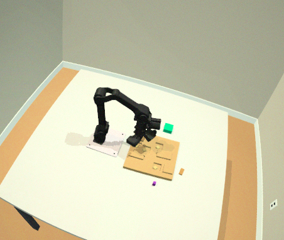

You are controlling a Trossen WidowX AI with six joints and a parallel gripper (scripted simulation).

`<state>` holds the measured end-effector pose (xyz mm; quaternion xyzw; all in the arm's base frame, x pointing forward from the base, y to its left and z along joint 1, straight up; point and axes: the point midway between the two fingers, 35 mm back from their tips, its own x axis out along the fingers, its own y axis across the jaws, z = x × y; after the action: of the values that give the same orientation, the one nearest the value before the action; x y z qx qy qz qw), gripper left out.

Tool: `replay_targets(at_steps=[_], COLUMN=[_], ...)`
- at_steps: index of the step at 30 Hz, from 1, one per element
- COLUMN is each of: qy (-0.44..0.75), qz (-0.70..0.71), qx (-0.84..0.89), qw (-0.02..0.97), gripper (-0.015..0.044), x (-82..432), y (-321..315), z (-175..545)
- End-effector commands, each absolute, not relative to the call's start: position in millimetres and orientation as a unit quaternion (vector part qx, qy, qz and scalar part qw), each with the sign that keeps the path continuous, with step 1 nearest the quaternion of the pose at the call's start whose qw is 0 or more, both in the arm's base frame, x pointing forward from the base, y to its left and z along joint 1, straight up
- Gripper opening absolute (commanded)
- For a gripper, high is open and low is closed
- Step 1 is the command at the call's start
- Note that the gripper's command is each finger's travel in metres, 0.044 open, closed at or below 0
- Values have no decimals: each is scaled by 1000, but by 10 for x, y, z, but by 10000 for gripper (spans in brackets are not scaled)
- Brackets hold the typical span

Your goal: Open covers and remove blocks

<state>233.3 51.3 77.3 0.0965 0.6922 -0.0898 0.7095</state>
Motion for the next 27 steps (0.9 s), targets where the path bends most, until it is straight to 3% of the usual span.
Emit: replay_targets(at_steps=[1,27], qy=[695,695], qz=[-89,-89], qx=[95,95], qw=[707,707], gripper=[144,144], x=[2315,2308], y=[514,521], z=[719,549])
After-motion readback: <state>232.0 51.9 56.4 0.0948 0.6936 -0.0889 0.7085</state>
